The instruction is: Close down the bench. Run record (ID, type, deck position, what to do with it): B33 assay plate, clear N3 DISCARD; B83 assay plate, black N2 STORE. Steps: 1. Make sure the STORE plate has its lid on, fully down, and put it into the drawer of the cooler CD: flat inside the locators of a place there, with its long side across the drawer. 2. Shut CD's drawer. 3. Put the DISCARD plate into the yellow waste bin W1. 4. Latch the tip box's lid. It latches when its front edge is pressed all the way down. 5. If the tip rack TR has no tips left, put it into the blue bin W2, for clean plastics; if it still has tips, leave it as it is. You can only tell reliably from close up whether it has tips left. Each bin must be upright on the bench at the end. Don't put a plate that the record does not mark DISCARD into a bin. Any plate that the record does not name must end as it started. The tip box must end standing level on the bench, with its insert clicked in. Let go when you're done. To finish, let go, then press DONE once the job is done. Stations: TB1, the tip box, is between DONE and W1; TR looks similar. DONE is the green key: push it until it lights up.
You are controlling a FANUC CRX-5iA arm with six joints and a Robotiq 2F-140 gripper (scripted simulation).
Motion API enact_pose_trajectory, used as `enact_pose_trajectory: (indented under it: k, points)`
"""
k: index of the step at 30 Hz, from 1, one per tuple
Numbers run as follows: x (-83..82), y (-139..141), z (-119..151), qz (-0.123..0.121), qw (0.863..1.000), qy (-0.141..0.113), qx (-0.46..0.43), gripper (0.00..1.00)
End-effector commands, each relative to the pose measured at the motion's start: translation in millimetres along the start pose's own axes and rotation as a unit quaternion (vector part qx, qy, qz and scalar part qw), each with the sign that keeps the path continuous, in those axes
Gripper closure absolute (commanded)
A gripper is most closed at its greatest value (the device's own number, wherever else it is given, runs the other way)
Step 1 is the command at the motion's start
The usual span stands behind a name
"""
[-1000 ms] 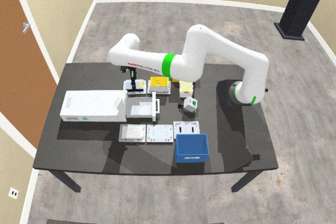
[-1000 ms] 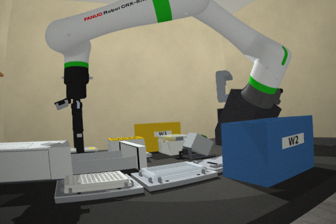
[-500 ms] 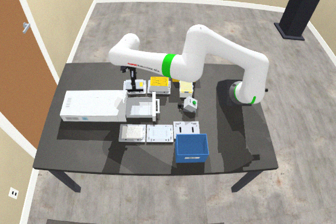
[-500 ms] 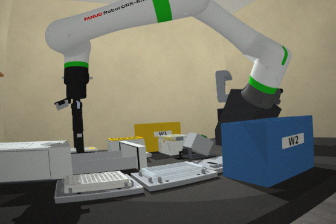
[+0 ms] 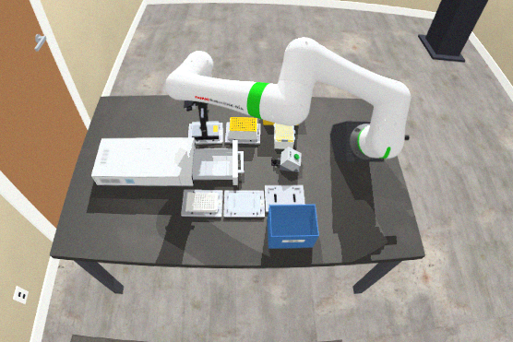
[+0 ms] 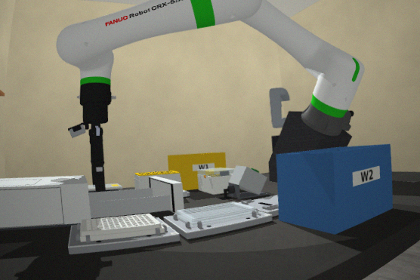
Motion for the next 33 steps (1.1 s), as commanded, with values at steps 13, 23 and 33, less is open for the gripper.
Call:
enact_pose_trajectory:
  k: [13,23,33]
  points:
    - [3.4,0.3,-0.4,0.001,1.000,0.001,0.000,0.90]
    - [6.1,0.3,-0.4,0.001,1.000,0.001,0.000,0.90]
    - [6.7,0.3,-0.4,0.001,1.000,0.001,0.000,0.90]
Point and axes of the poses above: the point where the finger pads meet when closed, its own x axis out along the fingers, its own y axis across the jaws, z = x × y, the point moved 9 cm from there along -x, back along the fingers, and after that the axes turned 2 degrees about -x, right-handed, at the moved point
